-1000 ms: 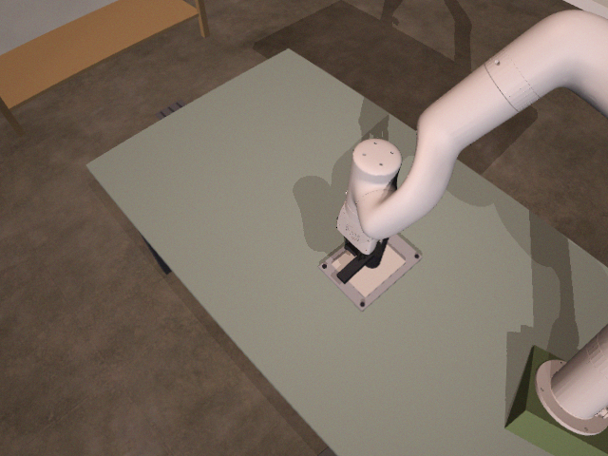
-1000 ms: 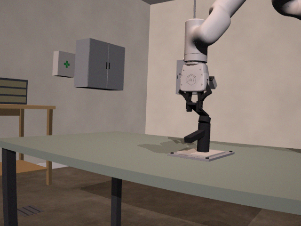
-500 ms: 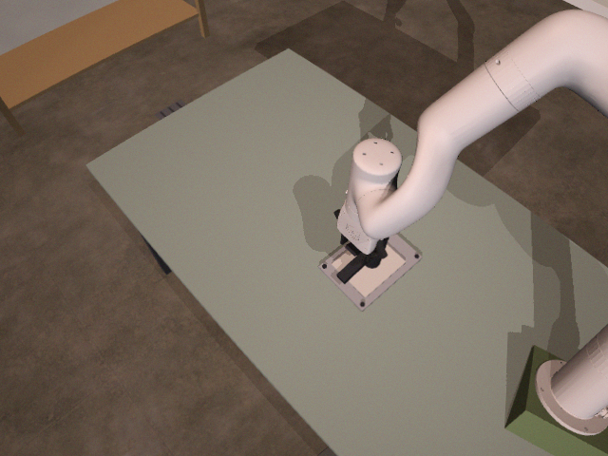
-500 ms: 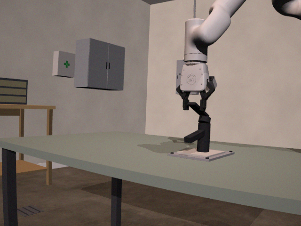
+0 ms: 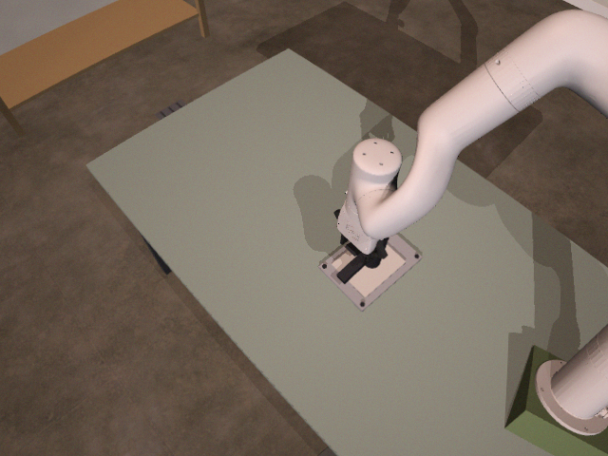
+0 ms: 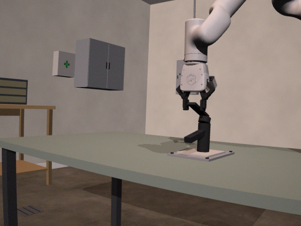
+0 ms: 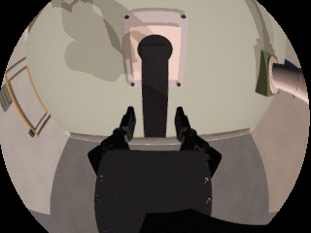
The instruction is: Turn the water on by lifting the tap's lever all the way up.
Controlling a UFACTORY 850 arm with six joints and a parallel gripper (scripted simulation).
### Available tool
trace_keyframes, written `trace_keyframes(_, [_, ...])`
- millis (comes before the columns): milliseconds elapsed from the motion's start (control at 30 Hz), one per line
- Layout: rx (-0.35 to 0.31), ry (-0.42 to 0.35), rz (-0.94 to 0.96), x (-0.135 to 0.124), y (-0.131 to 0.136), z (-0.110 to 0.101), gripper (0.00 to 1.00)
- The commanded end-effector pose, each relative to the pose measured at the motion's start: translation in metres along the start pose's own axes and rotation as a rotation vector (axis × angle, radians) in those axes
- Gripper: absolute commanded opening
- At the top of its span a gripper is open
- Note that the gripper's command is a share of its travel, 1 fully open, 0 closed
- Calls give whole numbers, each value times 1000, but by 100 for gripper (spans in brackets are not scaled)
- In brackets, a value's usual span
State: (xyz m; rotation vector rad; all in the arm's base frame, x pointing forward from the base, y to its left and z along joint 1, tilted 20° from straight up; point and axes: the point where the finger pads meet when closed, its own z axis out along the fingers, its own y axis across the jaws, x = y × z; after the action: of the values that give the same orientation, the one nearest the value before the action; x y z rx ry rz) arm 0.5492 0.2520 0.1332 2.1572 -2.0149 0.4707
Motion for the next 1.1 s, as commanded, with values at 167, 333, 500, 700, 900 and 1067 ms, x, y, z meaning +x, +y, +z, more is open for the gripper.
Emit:
trace_keyframes(167, [2, -1, 0, 0, -1, -1, 71])
trace_keyframes(333, [2, -1, 0, 0, -1, -1, 71])
trace_keyframes(500, [2, -1, 0, 0, -1, -1, 71])
trace_keyframes(700, [2, -1, 0, 0, -1, -1, 71])
trace_keyframes(900, [2, -1, 0, 0, -1, -4, 71])
trace_keyframes(1067, [2, -1, 0, 0, -1, -8, 71])
